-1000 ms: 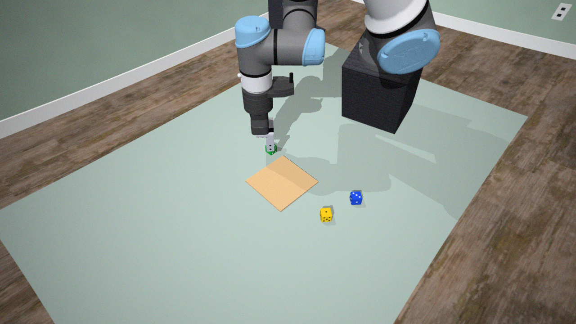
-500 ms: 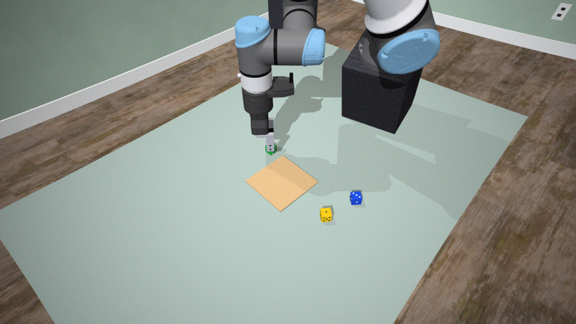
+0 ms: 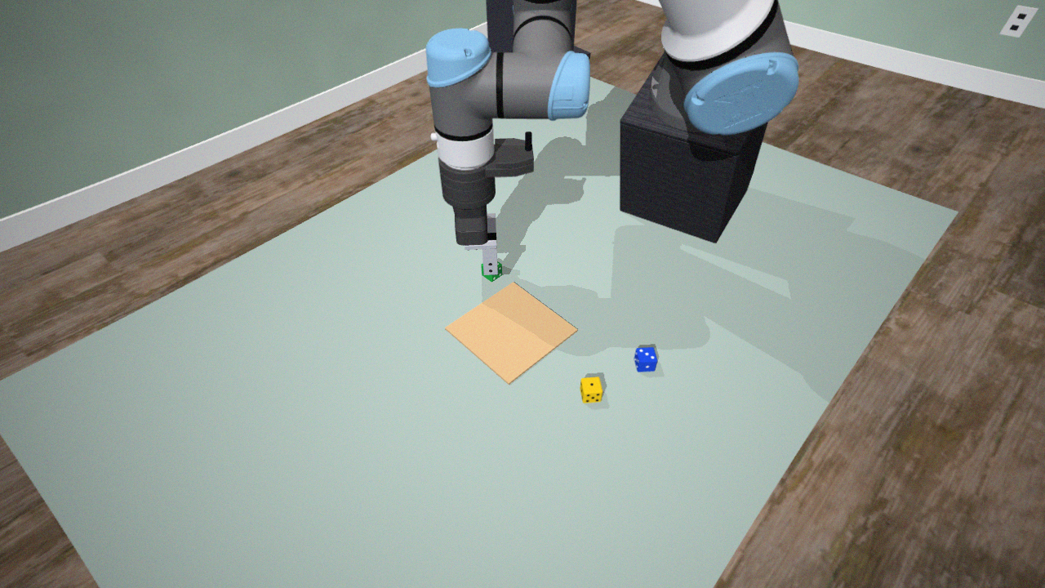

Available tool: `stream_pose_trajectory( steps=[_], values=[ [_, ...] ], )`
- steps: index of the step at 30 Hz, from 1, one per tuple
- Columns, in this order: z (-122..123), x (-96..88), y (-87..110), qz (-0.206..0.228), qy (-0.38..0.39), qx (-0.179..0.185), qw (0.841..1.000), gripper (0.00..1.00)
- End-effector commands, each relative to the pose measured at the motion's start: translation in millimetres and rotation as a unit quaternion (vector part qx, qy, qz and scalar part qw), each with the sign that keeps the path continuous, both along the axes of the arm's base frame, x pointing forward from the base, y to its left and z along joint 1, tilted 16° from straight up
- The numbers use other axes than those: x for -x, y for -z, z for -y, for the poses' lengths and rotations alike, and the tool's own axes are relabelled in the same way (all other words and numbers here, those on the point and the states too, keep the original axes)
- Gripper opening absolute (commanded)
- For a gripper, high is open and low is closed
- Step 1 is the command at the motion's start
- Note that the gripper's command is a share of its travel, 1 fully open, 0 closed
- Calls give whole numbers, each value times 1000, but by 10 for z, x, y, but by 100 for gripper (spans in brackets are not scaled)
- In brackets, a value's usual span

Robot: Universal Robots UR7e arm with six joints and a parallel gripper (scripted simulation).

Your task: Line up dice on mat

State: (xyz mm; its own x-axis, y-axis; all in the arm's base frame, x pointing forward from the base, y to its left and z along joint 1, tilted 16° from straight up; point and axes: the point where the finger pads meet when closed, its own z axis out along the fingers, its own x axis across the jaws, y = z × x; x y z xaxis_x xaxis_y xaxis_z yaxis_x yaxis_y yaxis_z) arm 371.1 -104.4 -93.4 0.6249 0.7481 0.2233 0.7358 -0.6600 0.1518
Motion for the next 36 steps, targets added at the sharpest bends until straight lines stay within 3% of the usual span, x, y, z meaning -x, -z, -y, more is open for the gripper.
stream_pose_trajectory(
  steps=[1, 25, 36],
  values=[
    [2, -2, -3, 0, 0, 0, 1000, 100],
    [-172, -40, -25, 0, 0, 0, 1000, 100],
    [-508, -112, -69, 0, 0, 0, 1000, 100]
  ],
)
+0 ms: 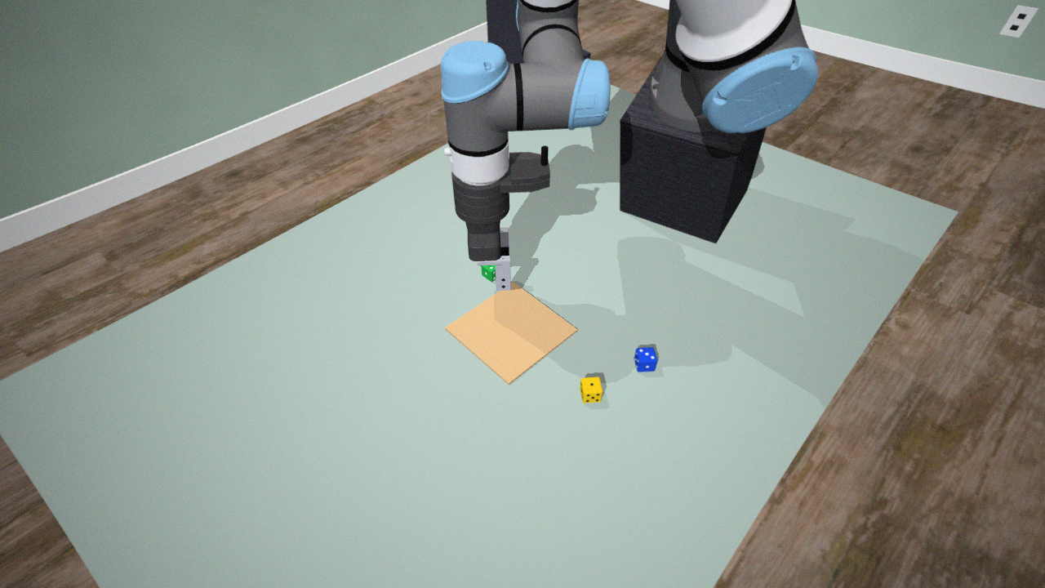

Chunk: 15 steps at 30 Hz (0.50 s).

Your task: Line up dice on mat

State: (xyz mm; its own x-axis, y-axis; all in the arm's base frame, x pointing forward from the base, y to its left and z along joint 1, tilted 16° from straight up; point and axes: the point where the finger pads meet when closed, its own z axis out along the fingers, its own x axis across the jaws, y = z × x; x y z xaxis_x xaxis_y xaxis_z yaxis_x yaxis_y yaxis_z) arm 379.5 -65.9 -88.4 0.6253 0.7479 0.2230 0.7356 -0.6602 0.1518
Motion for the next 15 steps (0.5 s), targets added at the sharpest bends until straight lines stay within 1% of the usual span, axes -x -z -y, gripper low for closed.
stream_pose_trajectory(
  steps=[1, 4, 6, 15],
  values=[
    [-161, -36, -24, 1, 0, 0, 1000, 100],
    [-282, -62, -40, 1, 0, 0, 1000, 100],
    [-282, -62, -40, 1, 0, 0, 1000, 100],
    [-683, -148, -92, 1, 0, 0, 1000, 100]
  ],
)
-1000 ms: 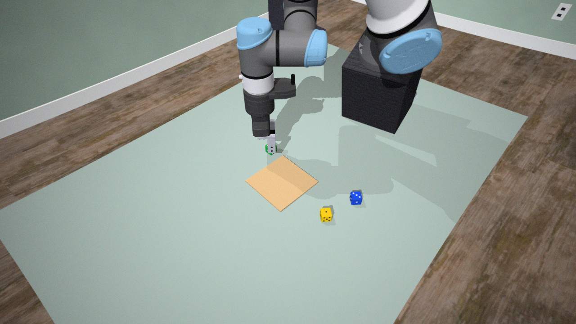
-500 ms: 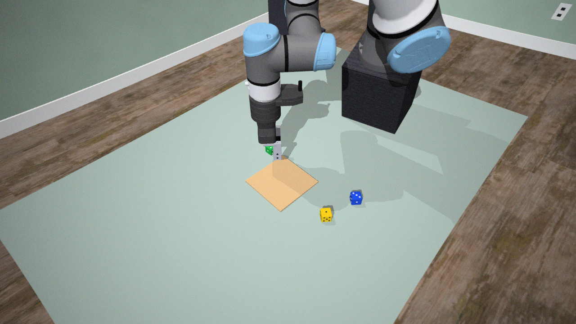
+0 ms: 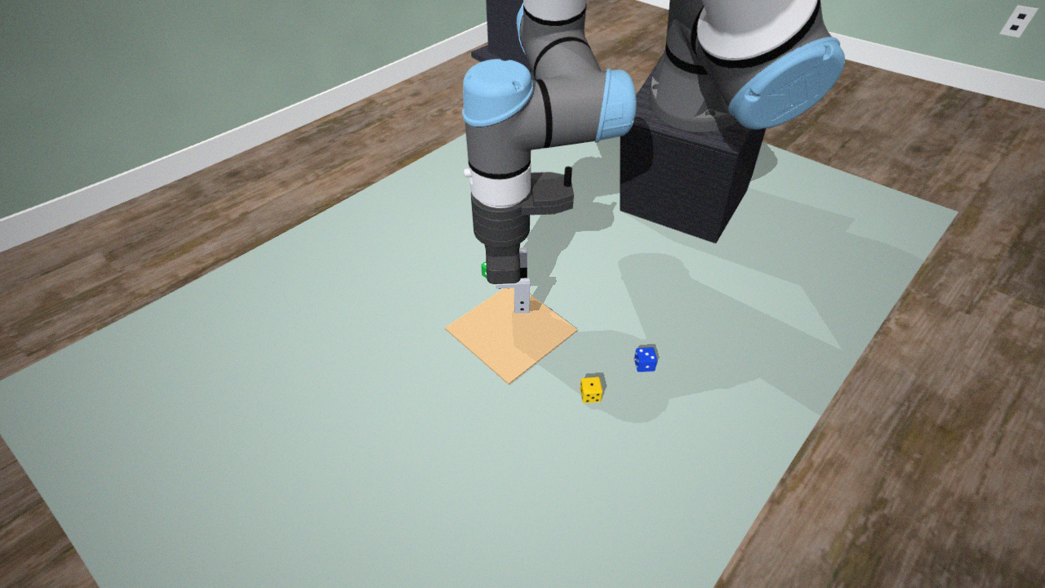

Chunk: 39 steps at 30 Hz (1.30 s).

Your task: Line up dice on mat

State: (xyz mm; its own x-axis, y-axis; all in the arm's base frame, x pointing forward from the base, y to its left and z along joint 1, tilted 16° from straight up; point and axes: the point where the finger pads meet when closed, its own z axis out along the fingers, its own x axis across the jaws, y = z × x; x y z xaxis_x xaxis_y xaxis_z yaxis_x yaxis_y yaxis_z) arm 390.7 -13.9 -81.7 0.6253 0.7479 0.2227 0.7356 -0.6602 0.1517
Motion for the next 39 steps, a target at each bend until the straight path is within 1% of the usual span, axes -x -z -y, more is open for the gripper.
stream_pose_trajectory(
  steps=[1, 6, 8, 23, 25, 32, 39],
  values=[
    [-210, -46, -31, 1, 0, 0, 1000, 100],
    [-447, -97, -61, 1, 0, 0, 1000, 100],
    [-447, -97, -61, 1, 0, 0, 1000, 100],
    [-1126, -242, -149, 1, 0, 0, 1000, 100],
    [-1126, -242, -149, 1, 0, 0, 1000, 100],
    [-1384, -298, -183, 1, 0, 0, 1000, 100],
    [-1577, -339, -208, 1, 0, 0, 1000, 100]
  ],
)
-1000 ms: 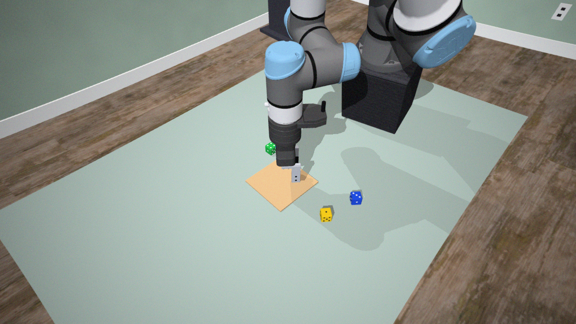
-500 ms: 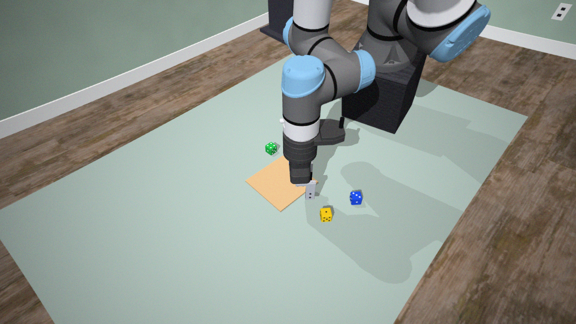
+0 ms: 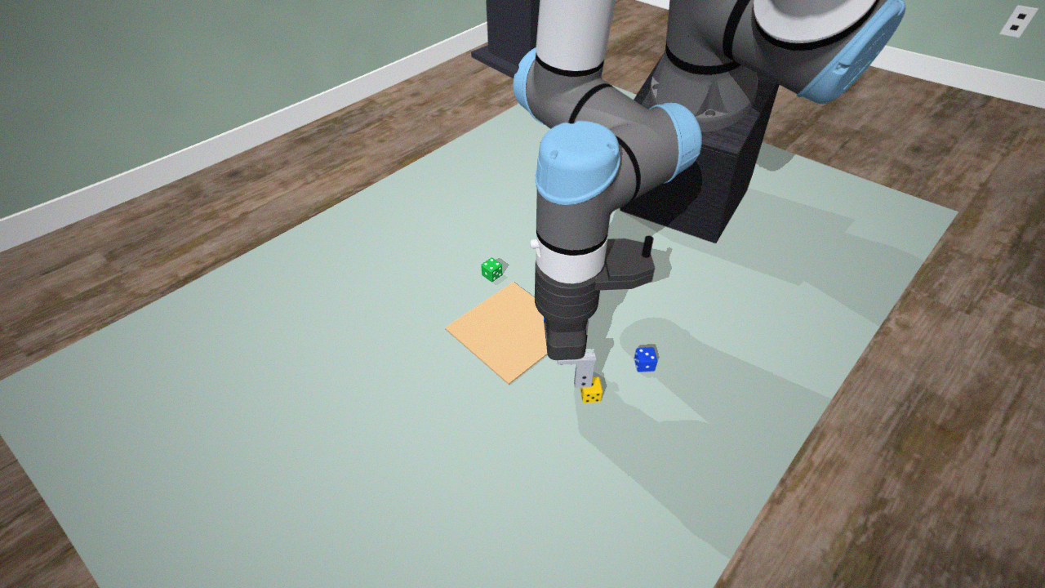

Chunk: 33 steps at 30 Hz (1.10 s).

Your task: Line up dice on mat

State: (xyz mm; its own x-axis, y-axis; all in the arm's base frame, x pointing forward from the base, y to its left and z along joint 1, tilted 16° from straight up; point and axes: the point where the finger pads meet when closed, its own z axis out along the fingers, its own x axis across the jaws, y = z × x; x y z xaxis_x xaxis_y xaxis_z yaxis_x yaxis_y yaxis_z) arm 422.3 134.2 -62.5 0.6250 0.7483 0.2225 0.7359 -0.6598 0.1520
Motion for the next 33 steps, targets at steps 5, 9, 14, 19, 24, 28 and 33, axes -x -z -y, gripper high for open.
stream_pose_trajectory(
  steps=[5, 9, 14, 19, 24, 28, 33],
  values=[
    [-156, -35, -24, 1, 0, 0, 1000, 100],
    [-214, -48, -32, 1, 0, 0, 1000, 100],
    [-254, -56, -37, 1, 0, 0, 1000, 100],
    [-266, -59, -38, 1, 0, 0, 1000, 100],
    [-267, -59, -38, 1, 0, 0, 1000, 100],
    [-267, -59, -38, 1, 0, 0, 1000, 100],
    [-267, -59, -38, 1, 0, 0, 1000, 100]
  ],
)
